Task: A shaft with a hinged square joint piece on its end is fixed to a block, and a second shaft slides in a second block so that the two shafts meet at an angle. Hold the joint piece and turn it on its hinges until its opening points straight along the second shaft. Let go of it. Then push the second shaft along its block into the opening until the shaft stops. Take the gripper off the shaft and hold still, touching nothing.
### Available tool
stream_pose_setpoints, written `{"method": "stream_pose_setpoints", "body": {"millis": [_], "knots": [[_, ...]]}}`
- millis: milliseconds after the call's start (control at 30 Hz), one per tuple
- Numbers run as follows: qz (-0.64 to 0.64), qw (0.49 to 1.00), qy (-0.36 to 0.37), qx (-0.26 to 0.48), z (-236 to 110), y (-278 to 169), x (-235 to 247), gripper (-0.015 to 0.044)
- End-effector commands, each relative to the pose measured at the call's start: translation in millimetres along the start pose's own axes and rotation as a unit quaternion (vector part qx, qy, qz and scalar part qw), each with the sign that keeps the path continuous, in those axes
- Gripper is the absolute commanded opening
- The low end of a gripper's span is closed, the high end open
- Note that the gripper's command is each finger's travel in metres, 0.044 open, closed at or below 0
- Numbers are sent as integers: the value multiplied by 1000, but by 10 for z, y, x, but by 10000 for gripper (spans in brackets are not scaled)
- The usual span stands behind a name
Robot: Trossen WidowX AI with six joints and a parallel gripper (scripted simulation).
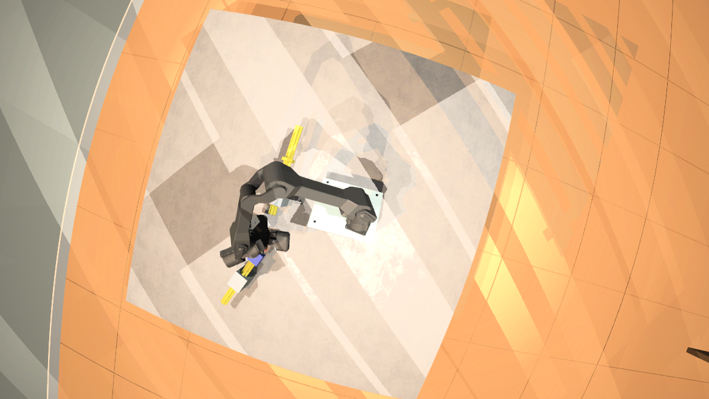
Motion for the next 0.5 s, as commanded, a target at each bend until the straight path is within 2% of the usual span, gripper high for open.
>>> {"method": "stream_pose_setpoints", "body": {"millis": [0,467], "knots": [[6,1000,-3,-10,-9,-8,-3,0],[12,1000,-7,-13,-11,-10,-2,0]]}}
Point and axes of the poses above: the point midway between the two fingers, 35 mm back from their tips, its own z axis out along the fingers, its own x axis across the jaws, y = z × x, the point moved 6 cm from there along -z, back along the fingers, and after that the axes turned 14 degrees about -z, right-handed, at the moved point
